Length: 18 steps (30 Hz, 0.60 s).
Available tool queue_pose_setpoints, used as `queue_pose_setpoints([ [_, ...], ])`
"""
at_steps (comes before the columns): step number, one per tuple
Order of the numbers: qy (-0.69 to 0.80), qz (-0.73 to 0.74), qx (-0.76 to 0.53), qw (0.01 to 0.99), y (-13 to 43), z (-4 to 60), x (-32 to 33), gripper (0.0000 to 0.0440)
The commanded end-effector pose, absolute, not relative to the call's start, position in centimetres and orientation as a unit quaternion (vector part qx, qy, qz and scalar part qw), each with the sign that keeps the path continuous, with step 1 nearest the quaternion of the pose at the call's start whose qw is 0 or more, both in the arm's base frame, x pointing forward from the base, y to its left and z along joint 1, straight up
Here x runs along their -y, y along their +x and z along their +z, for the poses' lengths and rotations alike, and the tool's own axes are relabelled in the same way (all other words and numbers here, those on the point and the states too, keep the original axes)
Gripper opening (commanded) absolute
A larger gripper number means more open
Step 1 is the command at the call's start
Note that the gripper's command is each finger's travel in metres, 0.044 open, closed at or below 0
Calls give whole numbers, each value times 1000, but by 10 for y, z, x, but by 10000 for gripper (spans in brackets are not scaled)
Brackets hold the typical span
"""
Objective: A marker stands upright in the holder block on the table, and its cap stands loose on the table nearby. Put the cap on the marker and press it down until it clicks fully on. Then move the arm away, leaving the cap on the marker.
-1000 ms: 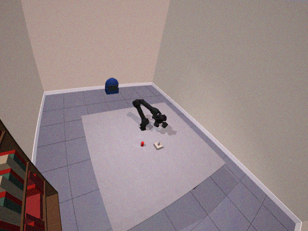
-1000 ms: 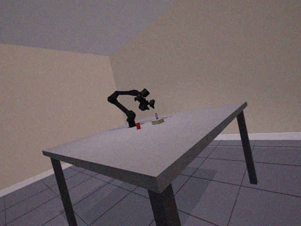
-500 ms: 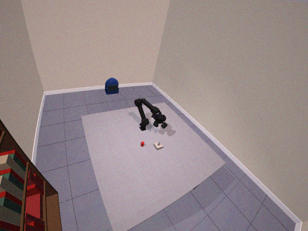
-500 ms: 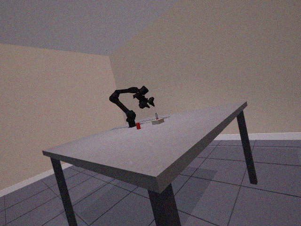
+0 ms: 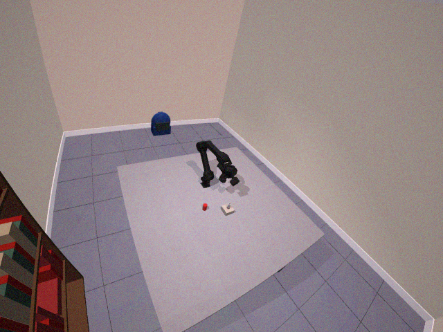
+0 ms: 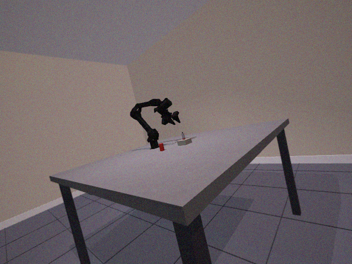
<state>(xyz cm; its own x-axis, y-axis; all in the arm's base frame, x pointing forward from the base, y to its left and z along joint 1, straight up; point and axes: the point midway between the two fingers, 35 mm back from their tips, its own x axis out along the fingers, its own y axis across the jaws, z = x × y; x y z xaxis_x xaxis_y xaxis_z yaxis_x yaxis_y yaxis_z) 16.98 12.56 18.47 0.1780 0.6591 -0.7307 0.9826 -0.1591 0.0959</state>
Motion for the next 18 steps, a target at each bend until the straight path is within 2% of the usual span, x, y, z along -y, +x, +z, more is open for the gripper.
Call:
queue_pose_setpoints([
  [1,714,-283,-567,297,176,188,-118,326],
  [18,735,-320,-516,304,198,197,-80,327],
])
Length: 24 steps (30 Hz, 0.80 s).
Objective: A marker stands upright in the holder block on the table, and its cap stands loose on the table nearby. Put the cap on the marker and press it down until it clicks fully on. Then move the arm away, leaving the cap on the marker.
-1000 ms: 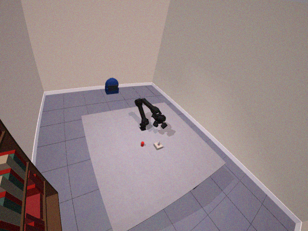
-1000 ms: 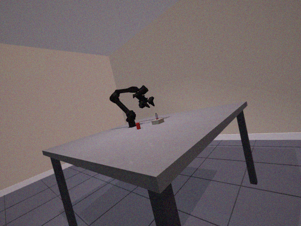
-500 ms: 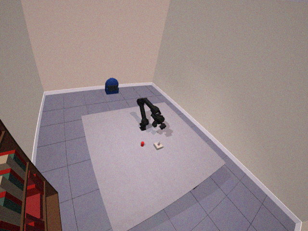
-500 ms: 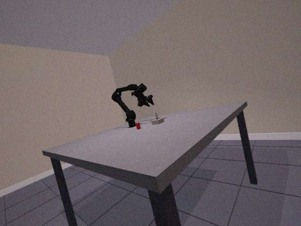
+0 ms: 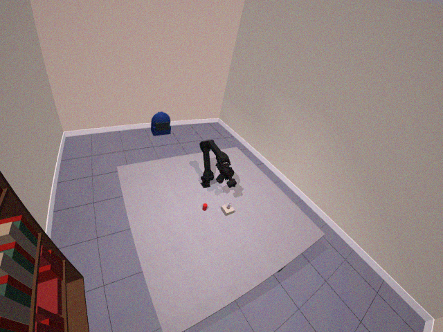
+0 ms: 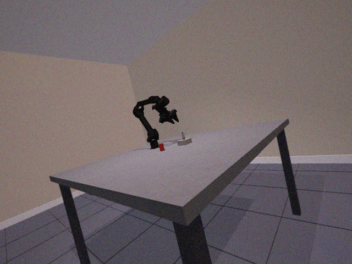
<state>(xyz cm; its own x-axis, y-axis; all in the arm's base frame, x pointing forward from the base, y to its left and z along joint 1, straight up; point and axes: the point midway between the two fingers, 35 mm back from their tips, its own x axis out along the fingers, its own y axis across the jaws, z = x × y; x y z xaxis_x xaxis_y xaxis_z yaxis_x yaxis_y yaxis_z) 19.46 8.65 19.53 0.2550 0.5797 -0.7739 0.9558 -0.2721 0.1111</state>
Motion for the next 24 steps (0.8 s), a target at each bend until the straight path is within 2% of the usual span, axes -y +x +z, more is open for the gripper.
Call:
queue_pose_setpoints([
  [1,735,-322,-513,304,199,197,-78,327],
  [24,743,-383,-452,311,221,200,-20,327],
])
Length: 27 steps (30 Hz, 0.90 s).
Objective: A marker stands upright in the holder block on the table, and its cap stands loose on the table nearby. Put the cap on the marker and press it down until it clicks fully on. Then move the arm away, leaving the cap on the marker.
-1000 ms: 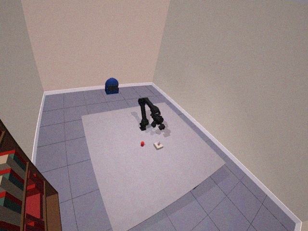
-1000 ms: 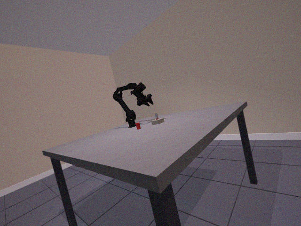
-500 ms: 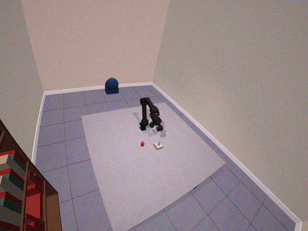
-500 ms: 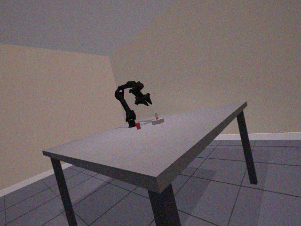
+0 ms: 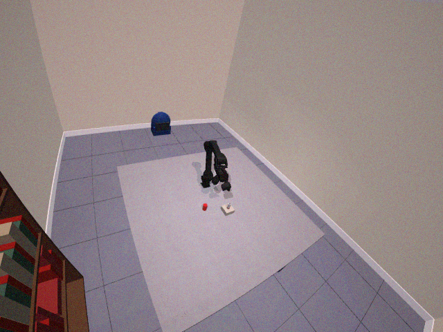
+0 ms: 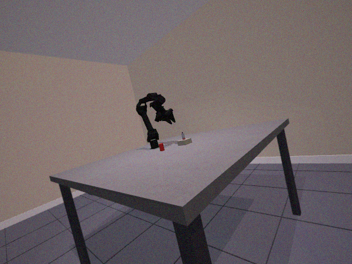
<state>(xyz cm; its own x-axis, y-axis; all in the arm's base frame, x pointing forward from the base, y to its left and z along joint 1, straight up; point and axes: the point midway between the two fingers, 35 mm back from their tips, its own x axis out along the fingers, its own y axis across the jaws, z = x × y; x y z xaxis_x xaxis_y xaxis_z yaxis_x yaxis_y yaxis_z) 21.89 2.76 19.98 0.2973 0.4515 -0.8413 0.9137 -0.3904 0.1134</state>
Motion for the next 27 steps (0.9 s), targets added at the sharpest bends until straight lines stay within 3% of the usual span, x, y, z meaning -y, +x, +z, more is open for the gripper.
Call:
queue_pose_setpoints([
  [1,742,-386,-450,311,222,200,-18,327],
  [27,720,-469,-405,313,232,189,51,325],
])
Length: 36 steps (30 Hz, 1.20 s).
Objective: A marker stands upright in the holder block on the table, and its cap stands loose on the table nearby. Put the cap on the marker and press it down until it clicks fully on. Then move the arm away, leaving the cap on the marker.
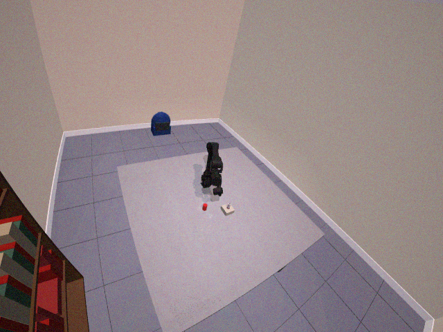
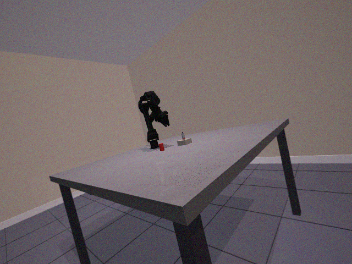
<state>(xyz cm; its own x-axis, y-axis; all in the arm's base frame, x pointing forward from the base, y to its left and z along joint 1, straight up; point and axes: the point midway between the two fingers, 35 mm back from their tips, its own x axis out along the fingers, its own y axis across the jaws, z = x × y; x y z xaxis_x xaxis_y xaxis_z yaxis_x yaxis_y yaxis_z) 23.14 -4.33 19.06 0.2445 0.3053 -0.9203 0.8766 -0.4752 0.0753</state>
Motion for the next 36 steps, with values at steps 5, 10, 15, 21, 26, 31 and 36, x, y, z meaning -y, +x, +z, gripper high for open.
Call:
queue_pose_setpoints([
  [5,713,-486,-399,312,232,186,64,325],
  [10,704,-502,-395,310,232,181,76,324],
  [15,695,-519,-391,308,232,176,88,324],
  [21,683,-538,-388,306,231,170,102,322],
  [26,672,-553,-387,304,231,164,113,321],
  [31,662,-567,-386,303,231,157,122,320],
  [36,651,-578,-386,303,233,150,130,317],
])
